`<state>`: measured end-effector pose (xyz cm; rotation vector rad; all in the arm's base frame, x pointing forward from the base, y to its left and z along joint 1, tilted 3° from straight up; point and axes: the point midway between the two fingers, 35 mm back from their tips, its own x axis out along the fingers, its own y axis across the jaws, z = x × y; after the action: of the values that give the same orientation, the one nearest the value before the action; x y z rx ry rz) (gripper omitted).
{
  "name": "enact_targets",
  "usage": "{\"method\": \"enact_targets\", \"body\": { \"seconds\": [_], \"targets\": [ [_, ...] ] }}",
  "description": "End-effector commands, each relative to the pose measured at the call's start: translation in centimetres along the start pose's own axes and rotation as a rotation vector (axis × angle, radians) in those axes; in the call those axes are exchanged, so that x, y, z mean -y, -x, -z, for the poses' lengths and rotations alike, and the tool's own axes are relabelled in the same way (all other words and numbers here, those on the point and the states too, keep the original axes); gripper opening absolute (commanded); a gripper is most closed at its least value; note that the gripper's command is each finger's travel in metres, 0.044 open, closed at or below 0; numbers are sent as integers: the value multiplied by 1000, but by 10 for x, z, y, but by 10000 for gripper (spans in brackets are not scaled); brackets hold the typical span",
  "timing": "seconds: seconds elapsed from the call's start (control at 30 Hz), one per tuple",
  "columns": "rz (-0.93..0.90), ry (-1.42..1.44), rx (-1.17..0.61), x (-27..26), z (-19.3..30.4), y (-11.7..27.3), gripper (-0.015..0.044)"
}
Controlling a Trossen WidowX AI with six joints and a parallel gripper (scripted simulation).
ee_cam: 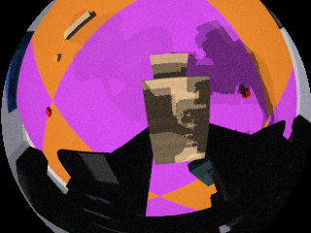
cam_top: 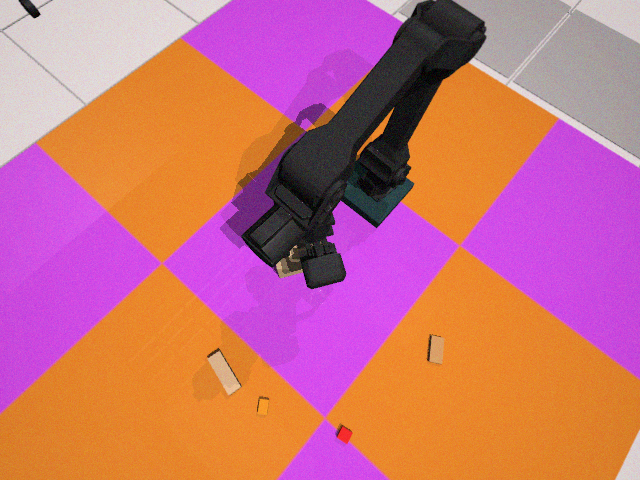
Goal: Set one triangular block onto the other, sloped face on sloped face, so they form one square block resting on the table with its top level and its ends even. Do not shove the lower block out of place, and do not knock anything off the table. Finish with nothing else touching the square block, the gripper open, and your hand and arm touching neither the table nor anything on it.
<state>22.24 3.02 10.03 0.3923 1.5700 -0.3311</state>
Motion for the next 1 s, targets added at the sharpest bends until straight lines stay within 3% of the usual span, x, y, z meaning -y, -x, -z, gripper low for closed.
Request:
{"method": "enact_targets", "body": {
  "seconds": [0.0, 0.2, 0.97],
  "targets": [
    [7, 2, -1, 2, -3, -8, 0],
    [7, 2, 0, 4, -12, -30, 0],
    [4, 8, -6, 4, -12, -31, 0]
  ]
}}
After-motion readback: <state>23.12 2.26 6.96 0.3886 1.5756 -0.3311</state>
